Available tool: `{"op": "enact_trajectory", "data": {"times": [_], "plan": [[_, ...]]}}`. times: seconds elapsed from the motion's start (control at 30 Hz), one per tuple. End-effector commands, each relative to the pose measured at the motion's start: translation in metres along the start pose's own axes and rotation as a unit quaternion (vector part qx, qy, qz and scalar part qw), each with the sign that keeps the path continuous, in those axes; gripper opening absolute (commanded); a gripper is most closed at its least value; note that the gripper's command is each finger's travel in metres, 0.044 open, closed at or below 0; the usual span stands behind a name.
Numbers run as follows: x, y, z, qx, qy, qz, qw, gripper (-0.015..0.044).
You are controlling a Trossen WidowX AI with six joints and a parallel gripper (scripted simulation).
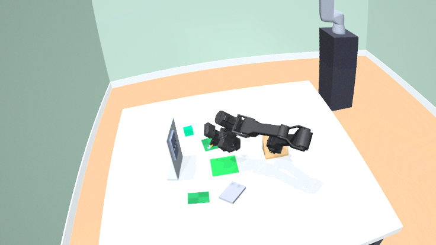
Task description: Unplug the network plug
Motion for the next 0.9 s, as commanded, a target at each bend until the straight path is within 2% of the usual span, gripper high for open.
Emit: {"op": "enact_trajectory", "data": {"times": [0.0, 0.27, 0.53, 0.87], "plan": [[0.007, 0.000, -0.002, -0.032, 0.032, -0.012, 0.999, 0.0000], [0.023, 0.005, -0.010, -0.107, 0.077, -0.024, 0.991, 0.0000], [0.030, 0.013, -0.022, -0.189, 0.089, -0.022, 0.978, 0.0000], [0.034, 0.014, -0.019, -0.195, 0.090, -0.022, 0.976, 0.0000]]}}
Point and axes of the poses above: the point midway between the two fingers, 35 mm back from their tips, its own z axis out along the fingers, its own x axis across the jaws, y = z × x, the point moved 3 cm from there along -z, back along the fingers, and after that the axes turned 5 degrees about z, right-handed, at the moved point
